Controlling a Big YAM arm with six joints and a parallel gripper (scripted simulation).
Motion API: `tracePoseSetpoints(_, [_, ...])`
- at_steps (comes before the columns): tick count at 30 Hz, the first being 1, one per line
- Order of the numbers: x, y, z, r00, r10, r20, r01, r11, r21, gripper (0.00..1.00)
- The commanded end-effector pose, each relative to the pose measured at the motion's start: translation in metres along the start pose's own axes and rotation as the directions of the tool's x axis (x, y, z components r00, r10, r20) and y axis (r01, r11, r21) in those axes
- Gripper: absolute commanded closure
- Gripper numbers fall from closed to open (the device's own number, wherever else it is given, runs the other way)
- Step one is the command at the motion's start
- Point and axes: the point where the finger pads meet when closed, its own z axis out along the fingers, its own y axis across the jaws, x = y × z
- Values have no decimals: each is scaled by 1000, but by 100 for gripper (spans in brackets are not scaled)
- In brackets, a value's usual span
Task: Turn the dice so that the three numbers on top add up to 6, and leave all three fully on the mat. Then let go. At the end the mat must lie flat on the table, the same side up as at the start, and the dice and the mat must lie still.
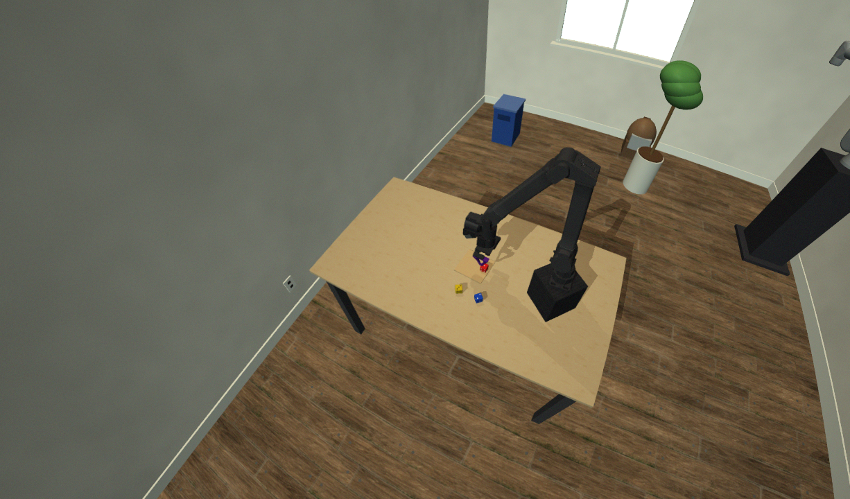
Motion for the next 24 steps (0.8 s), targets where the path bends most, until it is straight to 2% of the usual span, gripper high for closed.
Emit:
tracePoseSetpoints(1, [-17, 2, -13, 999, 0, 42, 0, 1000, -1, 0])
tracePoseSetpoints(6, [-17, 3, -13, 999, 1, 41, -1, 1000, -1, 0])
tracePoseSetpoints(13, [-10, 17, -8, 998, 59, 32, -59, 998, -3, 0])
tracePoseSetpoints(19, [1, 67, 0, 955, 297, 21, -297, 955, -10, 0])
tracePoseSetpoints(24, [7, 89, -3, 918, 396, 29, -395, 918, -20, 0])
